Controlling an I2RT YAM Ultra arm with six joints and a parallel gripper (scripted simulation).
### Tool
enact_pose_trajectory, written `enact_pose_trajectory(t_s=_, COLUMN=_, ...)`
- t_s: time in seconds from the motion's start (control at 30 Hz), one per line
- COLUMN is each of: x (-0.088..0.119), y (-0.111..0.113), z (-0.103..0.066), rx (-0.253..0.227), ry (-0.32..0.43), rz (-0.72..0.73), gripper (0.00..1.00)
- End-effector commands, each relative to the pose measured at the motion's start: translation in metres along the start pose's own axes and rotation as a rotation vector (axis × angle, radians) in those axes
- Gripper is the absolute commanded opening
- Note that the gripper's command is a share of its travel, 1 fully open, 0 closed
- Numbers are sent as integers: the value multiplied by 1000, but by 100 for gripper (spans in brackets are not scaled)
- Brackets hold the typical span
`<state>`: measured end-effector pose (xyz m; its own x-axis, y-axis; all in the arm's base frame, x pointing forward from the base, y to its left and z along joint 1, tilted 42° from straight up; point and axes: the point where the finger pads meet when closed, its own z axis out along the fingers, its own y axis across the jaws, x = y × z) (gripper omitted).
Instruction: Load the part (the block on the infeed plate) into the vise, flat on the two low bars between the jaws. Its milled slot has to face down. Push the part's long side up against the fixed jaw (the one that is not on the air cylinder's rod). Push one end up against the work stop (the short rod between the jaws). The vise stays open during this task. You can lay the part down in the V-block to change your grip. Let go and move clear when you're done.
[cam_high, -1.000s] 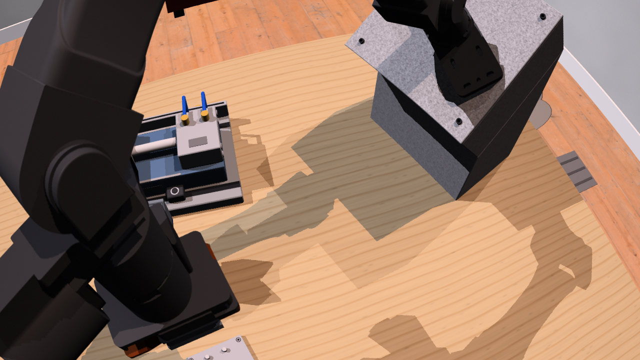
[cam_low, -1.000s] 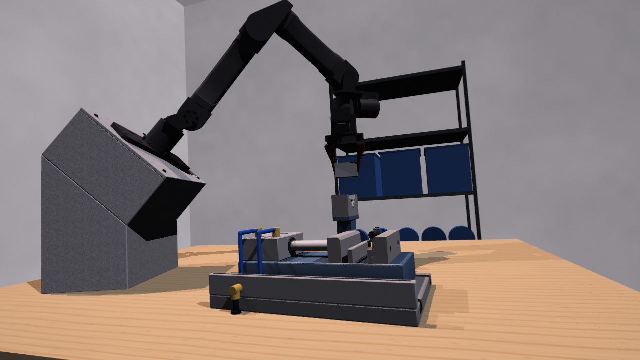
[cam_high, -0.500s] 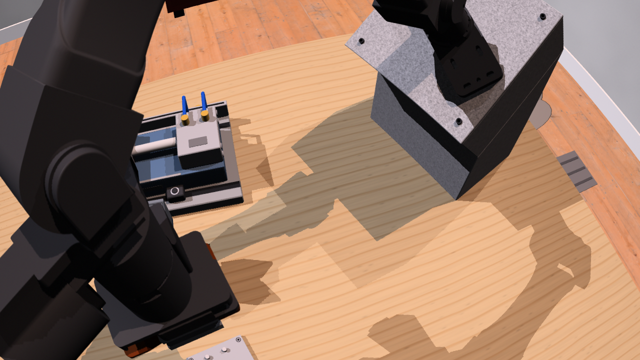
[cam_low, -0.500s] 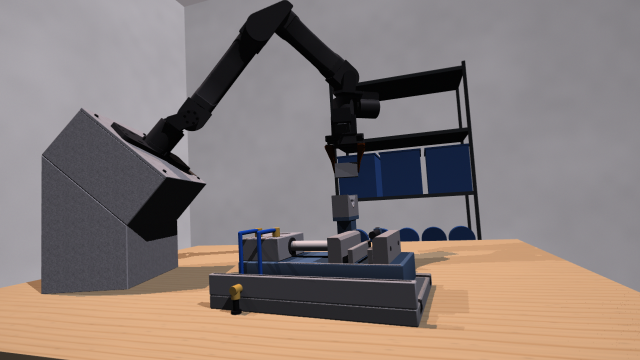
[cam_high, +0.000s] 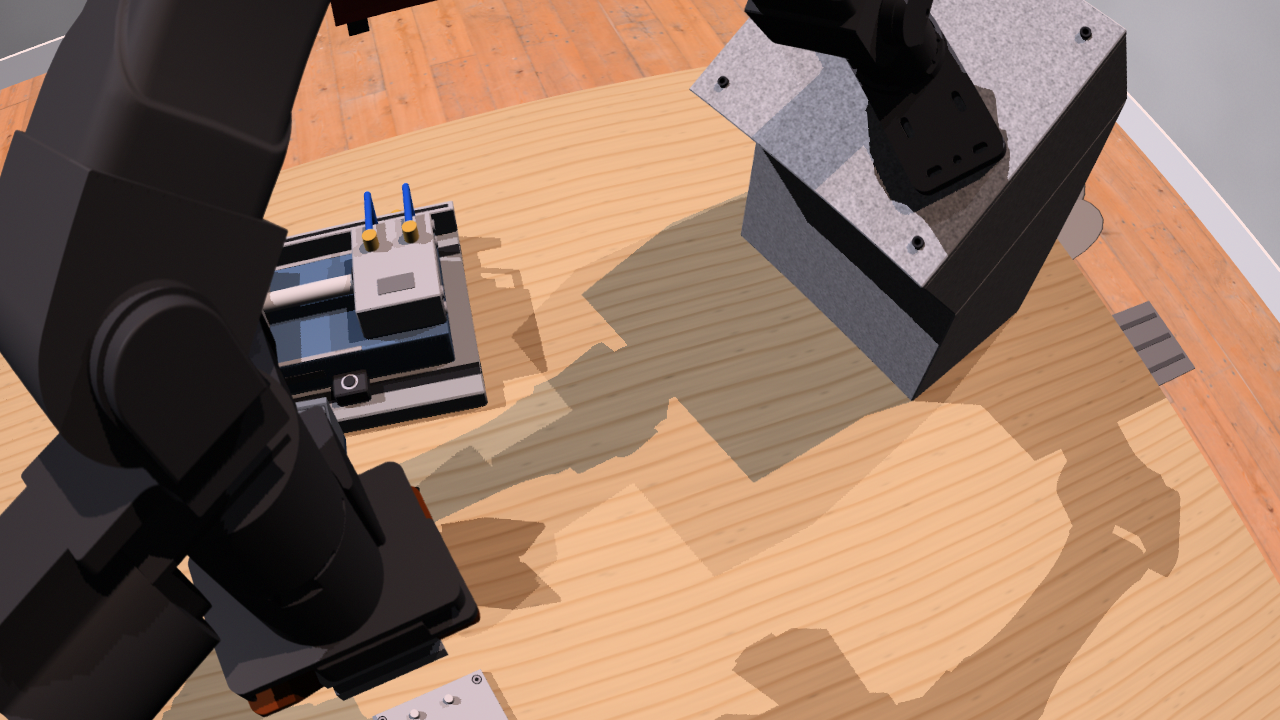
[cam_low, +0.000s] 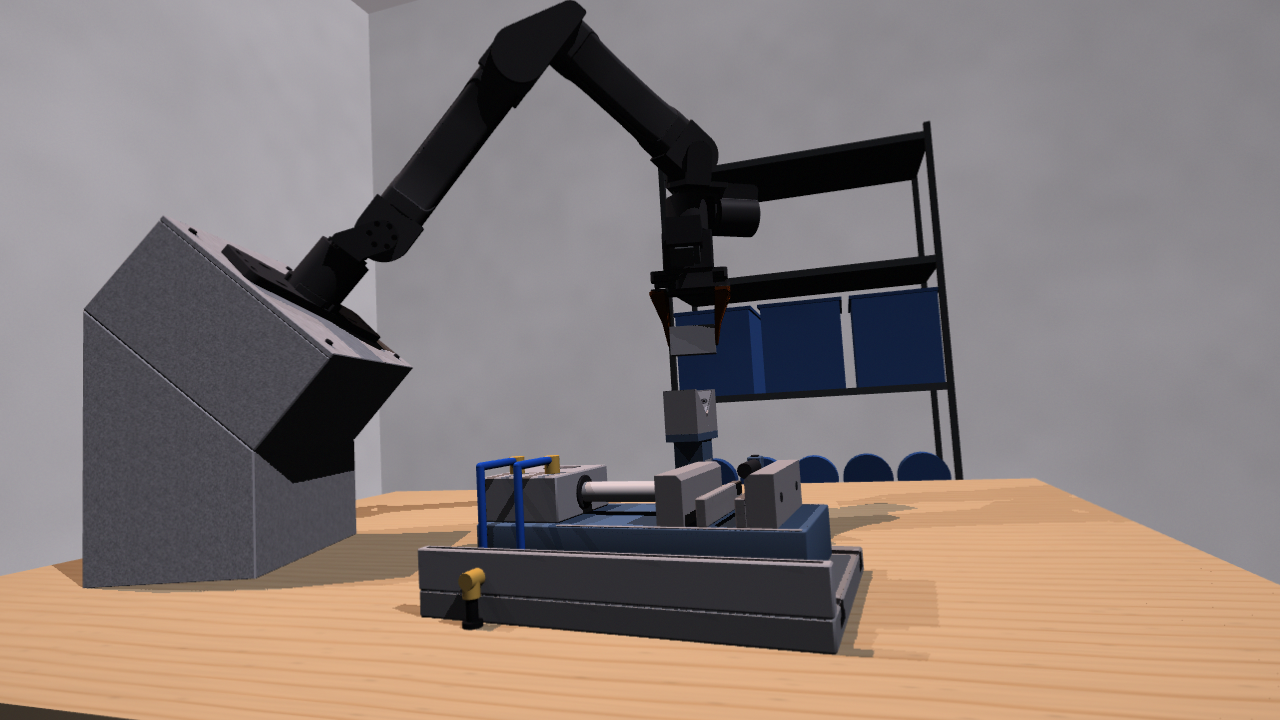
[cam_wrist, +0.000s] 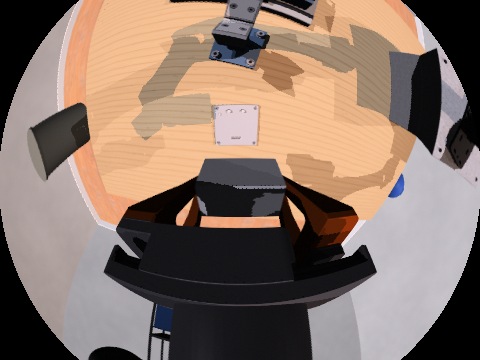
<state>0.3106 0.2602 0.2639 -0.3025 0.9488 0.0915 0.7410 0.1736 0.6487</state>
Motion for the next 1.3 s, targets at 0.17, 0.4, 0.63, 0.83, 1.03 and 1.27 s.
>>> enact_pose_trajectory(t_s=0.17, x=3, y=12, z=-22, rx=-49, ry=17, rz=-19, gripper=0)
enact_pose_trajectory(t_s=0.4, x=-3, y=14, z=-21, rx=-49, ry=8, rz=-30, gripper=0)
enact_pose_trajectory(t_s=0.63, x=-5, y=14, z=-21, rx=-49, ry=5, rz=-48, gripper=0)
enact_pose_trajectory(t_s=0.83, x=-8, y=14, z=-20, rx=-46, ry=9, rz=-79, gripper=0)
enact_pose_trajectory(t_s=1.03, x=-9, y=14, z=-20, rx=-44, ry=12, rz=-115, gripper=0)
enact_pose_trajectory(t_s=1.27, x=-14, y=8, z=-14, rx=-22, ry=1, rz=-169, gripper=0)
